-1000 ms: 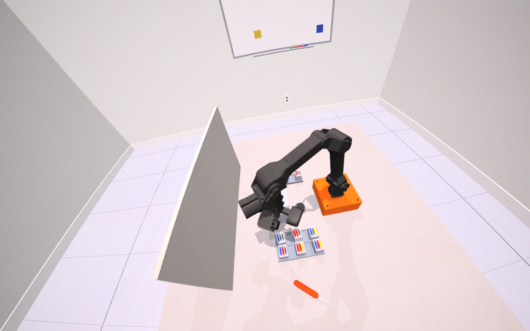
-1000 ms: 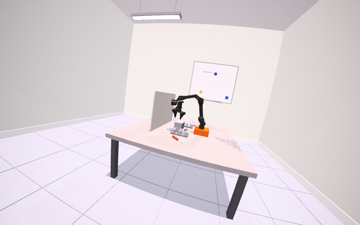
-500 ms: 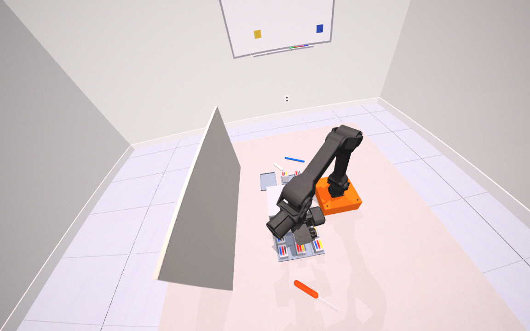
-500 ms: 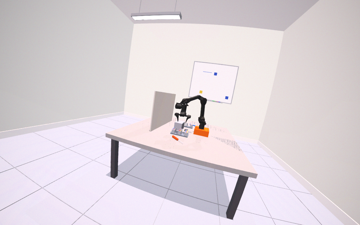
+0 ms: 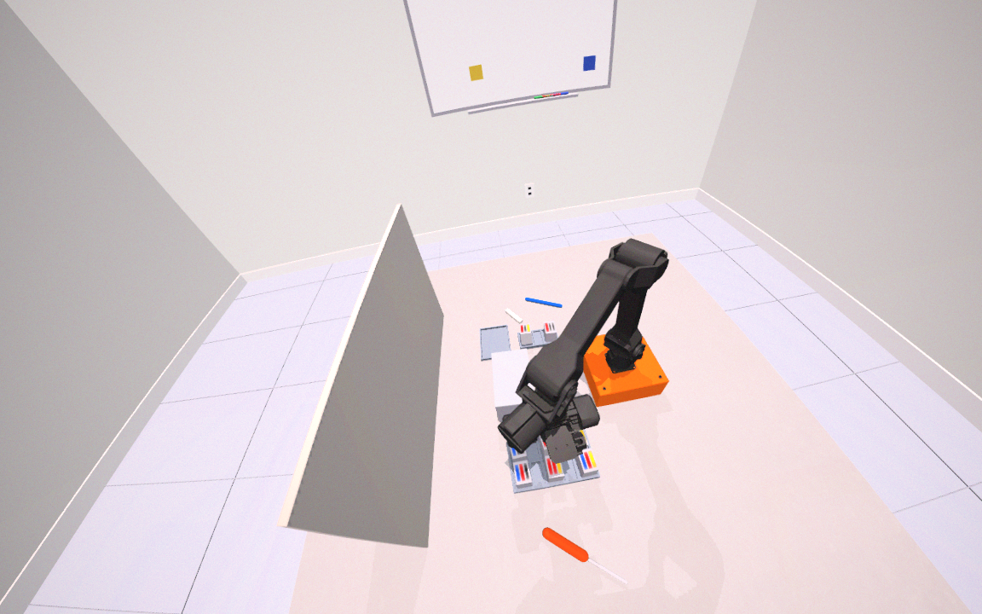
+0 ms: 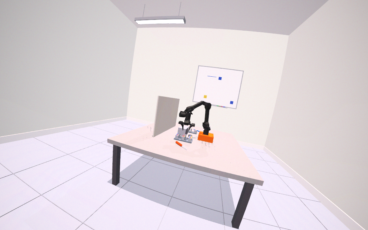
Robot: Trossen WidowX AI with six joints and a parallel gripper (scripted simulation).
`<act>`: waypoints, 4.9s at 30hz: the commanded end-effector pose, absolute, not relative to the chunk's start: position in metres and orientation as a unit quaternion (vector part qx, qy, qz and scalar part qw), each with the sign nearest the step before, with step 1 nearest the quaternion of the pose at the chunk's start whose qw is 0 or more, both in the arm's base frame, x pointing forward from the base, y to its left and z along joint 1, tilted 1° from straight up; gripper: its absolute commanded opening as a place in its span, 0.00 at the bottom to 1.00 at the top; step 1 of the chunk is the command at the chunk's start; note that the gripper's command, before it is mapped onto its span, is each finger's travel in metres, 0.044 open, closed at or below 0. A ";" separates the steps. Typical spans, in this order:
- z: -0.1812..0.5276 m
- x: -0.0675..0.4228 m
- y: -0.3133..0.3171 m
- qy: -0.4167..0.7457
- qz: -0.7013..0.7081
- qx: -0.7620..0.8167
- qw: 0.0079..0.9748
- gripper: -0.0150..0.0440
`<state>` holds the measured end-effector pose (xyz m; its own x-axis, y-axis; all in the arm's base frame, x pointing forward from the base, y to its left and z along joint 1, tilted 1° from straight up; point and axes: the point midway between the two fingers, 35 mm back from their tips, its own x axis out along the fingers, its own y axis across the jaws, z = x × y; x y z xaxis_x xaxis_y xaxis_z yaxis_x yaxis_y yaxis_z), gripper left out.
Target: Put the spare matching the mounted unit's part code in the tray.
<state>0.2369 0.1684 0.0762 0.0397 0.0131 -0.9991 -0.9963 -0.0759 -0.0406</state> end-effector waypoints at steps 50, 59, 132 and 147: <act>-0.005 0.242 0.166 0.467 0.512 -0.529 0.490 0.76; -0.007 0.242 0.165 0.467 0.512 -0.529 0.490 0.76; 0.143 0.239 0.173 0.467 0.512 -0.528 0.491 0.25; 0.149 0.267 0.146 0.467 0.511 -0.529 0.491 0.25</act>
